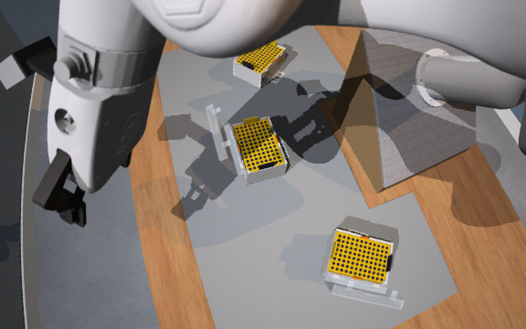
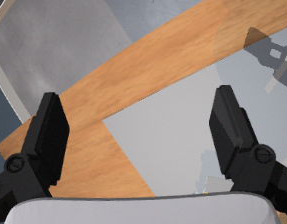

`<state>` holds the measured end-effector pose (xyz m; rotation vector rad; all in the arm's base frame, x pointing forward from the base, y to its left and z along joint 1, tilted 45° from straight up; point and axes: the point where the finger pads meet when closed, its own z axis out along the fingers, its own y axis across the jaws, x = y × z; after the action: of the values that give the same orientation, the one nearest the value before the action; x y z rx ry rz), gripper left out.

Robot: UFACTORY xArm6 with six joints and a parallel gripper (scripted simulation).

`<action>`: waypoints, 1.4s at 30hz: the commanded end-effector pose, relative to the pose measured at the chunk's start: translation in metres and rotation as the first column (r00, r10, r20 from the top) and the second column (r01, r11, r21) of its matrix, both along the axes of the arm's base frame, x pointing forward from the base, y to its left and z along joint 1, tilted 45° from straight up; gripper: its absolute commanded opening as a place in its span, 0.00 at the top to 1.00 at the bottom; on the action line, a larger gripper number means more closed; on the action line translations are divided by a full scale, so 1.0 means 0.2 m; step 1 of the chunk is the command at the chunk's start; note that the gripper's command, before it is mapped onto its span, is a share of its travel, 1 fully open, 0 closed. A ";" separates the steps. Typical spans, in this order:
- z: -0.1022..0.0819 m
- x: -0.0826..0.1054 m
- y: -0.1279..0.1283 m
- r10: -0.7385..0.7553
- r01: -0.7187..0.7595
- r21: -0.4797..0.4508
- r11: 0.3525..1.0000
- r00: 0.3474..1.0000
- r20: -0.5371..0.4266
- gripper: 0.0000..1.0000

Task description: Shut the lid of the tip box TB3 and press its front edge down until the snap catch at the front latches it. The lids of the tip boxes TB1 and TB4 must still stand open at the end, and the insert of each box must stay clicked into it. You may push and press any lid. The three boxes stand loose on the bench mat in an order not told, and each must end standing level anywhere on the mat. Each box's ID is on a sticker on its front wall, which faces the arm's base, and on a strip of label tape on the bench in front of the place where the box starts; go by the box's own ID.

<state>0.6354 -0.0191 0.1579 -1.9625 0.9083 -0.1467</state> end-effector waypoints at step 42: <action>-0.54 -0.50 -0.52 -0.198 0.161 -0.181 0.970 0.957 -0.212 0.00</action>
<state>0.5497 -0.1103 0.0600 -2.0588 1.2123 -0.1075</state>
